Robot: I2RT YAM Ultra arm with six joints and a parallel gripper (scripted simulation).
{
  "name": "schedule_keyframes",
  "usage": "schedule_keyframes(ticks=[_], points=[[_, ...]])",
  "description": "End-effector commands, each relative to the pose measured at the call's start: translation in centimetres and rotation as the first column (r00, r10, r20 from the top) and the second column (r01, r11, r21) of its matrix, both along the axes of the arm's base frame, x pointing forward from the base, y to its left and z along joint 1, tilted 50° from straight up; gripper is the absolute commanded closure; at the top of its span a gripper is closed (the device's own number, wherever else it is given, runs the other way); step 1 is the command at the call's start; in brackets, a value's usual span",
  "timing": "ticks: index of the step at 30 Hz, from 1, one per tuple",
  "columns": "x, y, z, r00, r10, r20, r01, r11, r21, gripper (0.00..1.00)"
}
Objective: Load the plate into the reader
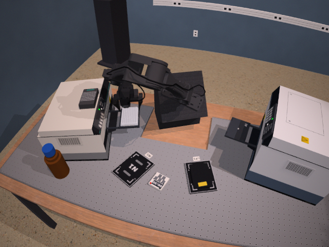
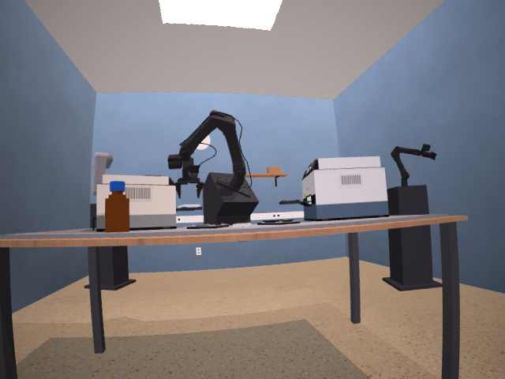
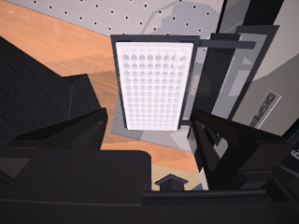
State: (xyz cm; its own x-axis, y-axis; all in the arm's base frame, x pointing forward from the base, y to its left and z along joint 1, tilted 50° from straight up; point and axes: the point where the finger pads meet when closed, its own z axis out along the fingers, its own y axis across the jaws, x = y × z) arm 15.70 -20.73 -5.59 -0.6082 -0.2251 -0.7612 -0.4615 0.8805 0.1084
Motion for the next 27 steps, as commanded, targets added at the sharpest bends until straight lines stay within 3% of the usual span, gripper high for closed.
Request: schedule_keyframes(ticks=[1, 7, 11, 12, 15, 27], points=[[0.3, -0.3, 0.0, 1.000, -0.028, 0.011, 0.028, 1.000, -0.007, 0.00], [0.8, 0.7, -0.9, 1.000, -0.021, 0.007, 0.021, 1.000, 0.015, 0.00], [0.8, 0.1, -0.7, 0.999, -0.035, 0.011, 0.035, 0.999, -0.004, 0.00], [1.0, -1.2, -0.7, 0.999, -0.040, 0.017, 0.041, 0.999, -0.032, 0.00], [1.3, 1.1, -1.5, 1.000, -0.021, 0.006, 0.021, 1.000, 0.019, 0.00], [2.0, 1.4, -2.3, 0.999, -0.034, 0.007, 0.034, 0.999, 0.014, 0.00]])
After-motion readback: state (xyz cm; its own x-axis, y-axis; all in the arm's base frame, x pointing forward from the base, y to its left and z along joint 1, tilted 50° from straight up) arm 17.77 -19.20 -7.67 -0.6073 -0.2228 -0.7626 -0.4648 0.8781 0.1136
